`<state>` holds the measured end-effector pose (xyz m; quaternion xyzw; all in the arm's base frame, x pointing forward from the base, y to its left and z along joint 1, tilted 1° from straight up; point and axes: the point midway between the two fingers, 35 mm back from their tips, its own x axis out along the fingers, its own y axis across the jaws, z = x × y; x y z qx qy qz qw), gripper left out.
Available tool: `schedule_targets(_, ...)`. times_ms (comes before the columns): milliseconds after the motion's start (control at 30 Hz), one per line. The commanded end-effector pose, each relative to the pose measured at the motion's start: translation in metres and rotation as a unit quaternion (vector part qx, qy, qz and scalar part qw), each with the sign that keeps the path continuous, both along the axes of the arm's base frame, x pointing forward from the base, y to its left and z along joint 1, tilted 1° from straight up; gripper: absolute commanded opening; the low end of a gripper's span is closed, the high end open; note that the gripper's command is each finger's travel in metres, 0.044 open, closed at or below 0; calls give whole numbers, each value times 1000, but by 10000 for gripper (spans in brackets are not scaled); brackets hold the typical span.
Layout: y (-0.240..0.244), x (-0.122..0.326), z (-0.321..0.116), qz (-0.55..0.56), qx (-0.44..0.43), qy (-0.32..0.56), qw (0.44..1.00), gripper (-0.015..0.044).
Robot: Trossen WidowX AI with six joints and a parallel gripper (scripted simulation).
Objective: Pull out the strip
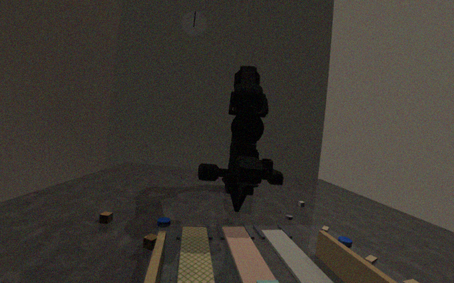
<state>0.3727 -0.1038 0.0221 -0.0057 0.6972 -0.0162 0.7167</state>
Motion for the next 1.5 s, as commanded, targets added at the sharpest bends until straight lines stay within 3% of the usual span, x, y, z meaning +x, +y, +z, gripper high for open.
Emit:
schedule_targets(0, 2, -1, -10, 2, 3, 4, 1000, 0)
schedule_targets(833, 4, -2, -51, 2, 3, 4, 1000, 0)
schedule_targets(1467, 4, -2, -52, 2, 3, 4, 1000, 0)
